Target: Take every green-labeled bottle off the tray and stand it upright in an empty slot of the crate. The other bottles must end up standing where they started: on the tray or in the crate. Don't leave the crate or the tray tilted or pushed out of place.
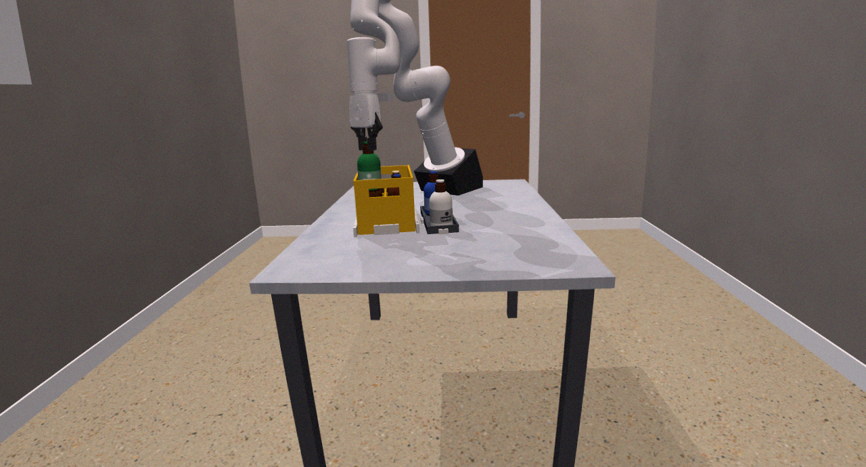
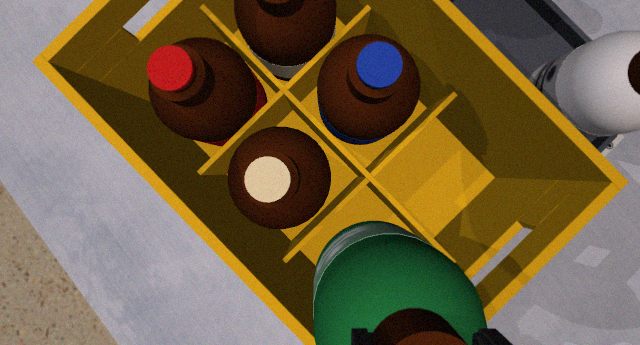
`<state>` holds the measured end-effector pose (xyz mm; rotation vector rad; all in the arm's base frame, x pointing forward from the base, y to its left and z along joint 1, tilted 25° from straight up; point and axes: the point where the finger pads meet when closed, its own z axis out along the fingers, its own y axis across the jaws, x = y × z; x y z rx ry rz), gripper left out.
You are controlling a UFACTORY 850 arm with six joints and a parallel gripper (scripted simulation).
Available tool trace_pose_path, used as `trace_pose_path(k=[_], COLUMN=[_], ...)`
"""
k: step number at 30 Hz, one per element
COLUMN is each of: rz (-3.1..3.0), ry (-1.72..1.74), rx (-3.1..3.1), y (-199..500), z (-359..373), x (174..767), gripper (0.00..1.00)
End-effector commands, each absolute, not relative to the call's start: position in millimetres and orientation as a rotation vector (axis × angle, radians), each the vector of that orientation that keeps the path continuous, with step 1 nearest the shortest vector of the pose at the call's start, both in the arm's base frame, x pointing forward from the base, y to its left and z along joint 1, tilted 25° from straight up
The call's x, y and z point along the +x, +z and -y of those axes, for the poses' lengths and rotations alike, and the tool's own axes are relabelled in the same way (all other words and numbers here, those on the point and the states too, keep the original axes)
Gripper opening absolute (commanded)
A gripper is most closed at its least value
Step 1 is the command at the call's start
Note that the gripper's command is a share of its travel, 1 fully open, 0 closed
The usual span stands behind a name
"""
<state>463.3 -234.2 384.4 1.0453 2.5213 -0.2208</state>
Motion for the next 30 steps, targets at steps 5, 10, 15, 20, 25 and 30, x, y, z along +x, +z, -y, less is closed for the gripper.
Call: trace_pose_path(k=[5,10,15,20,25,30], rz=[-2.520,-2.520,-2.520,-2.520,-2.520,-2.520], ry=[-0.221,-0.221,-0.221,-0.221,-0.221,-0.221], rx=[1.045,1.045,1.045,1.045,1.045,1.045], y=[376.3,371.8,367.2,361.4,355.6,352.0], z=[237.2,238.7,240.2,242.1,244.0,245.1], x=[466.6,468.1,469.7,471.6,473.6,474.7], gripper=[0.00,0.00,0.00,0.00,0.00,0.00])
